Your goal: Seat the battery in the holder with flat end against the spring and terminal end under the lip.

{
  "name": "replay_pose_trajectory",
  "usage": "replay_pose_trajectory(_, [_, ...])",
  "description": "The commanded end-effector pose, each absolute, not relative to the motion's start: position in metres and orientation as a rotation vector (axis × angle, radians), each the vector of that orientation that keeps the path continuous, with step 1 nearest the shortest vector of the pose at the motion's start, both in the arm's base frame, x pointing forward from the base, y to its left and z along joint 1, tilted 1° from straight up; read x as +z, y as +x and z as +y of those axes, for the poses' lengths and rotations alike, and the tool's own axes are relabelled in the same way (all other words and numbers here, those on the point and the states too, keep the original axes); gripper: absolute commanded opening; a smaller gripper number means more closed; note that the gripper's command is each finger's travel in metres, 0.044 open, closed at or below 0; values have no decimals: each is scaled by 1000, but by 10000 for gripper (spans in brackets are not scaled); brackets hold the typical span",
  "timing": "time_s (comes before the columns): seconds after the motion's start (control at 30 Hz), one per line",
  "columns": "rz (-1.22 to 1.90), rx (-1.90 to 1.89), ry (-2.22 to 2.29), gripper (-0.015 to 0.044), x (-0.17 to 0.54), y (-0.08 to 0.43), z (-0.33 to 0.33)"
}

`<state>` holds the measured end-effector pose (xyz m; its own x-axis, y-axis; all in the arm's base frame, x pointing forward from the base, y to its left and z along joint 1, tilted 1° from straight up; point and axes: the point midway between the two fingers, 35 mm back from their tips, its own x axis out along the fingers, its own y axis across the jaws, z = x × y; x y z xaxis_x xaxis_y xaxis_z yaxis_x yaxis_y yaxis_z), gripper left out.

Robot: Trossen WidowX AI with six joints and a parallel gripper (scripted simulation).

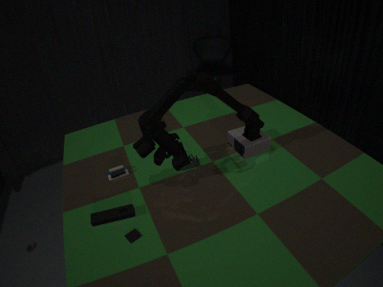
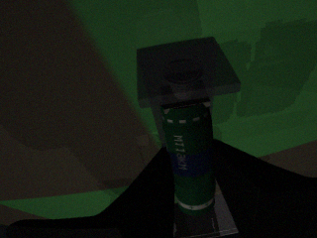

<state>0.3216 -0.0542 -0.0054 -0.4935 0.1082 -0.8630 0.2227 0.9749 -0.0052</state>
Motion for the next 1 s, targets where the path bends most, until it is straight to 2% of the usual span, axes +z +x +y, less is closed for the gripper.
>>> replay_pose_trajectory(0.0, [2071, -141, 227, 74, -5, 329, -56])
replay_pose_trajectory(0.97, [2003, -148, 219, 74, -8, 330, -56])
